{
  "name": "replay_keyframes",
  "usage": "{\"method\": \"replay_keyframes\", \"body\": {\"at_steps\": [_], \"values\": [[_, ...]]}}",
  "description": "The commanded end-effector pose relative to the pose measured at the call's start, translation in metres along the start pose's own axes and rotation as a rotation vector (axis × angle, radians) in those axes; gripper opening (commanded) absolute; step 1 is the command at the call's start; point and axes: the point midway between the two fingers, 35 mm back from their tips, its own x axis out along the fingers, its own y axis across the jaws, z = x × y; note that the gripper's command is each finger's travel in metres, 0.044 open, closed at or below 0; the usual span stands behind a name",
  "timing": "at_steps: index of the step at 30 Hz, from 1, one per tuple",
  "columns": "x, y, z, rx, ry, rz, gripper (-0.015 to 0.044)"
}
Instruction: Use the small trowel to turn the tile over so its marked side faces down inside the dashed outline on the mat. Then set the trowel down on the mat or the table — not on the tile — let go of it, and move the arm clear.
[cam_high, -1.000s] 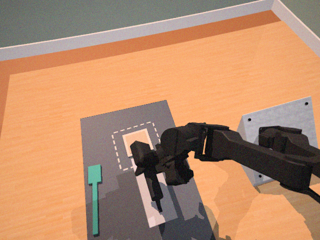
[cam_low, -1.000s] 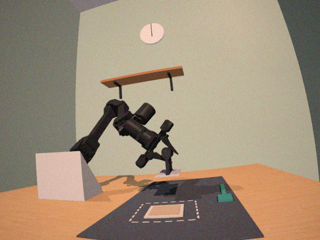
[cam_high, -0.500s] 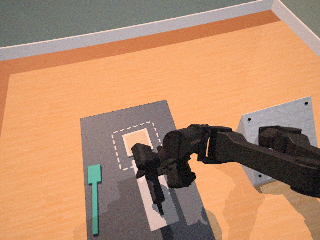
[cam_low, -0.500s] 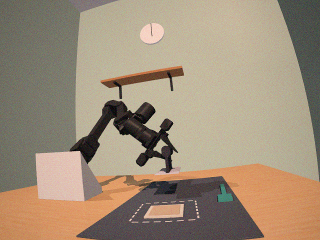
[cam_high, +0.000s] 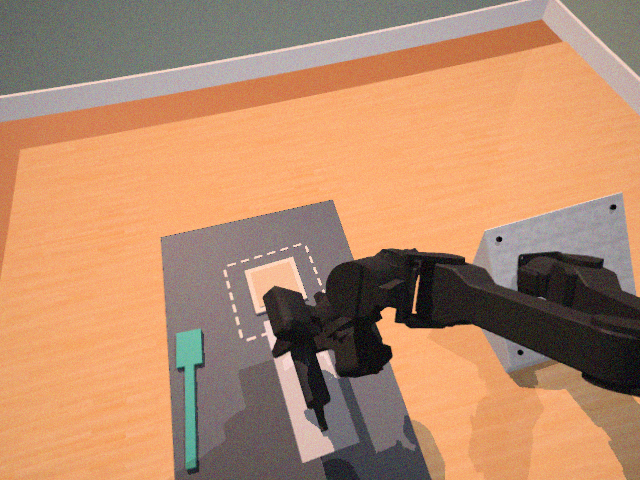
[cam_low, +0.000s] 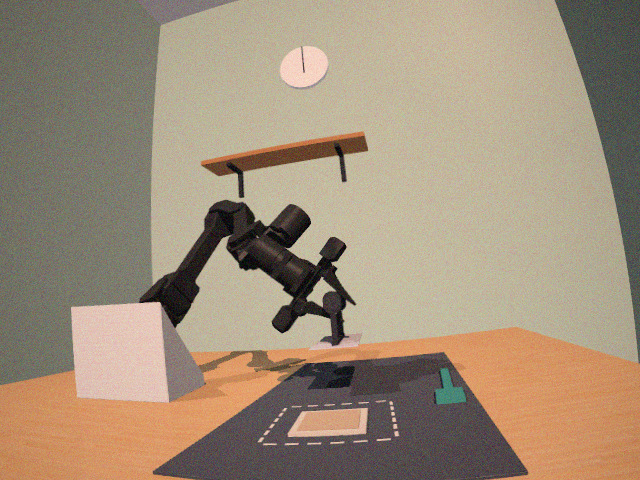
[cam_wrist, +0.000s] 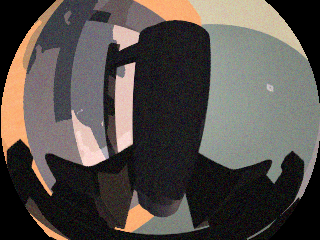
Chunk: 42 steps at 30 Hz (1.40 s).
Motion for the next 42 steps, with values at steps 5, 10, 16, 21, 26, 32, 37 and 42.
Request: {"method": "replay_keyframes", "body": {"at_steps": [5,10,16,21,26,32,37,42], "values": [[-0.001,-0.002,-0.001,0.005,0.008,-0.007,0.0],[0.0,-0.001,-0.001,0.003,0.005,-0.005,0.0],[0.0,0.0,0.0,0.001,0.0,0.001,0.0],[0.008,-0.001,0.004,0.06,0.028,0.021,0.0],[0.026,-0.002,0.018,0.195,0.1,0.064,0.0],[0.044,0.001,0.036,0.336,0.21,0.113,0.0],[0.054,0.005,0.054,0.44,0.312,0.14,0.0],[0.058,0.012,0.073,0.534,0.422,0.151,0.0]]}}
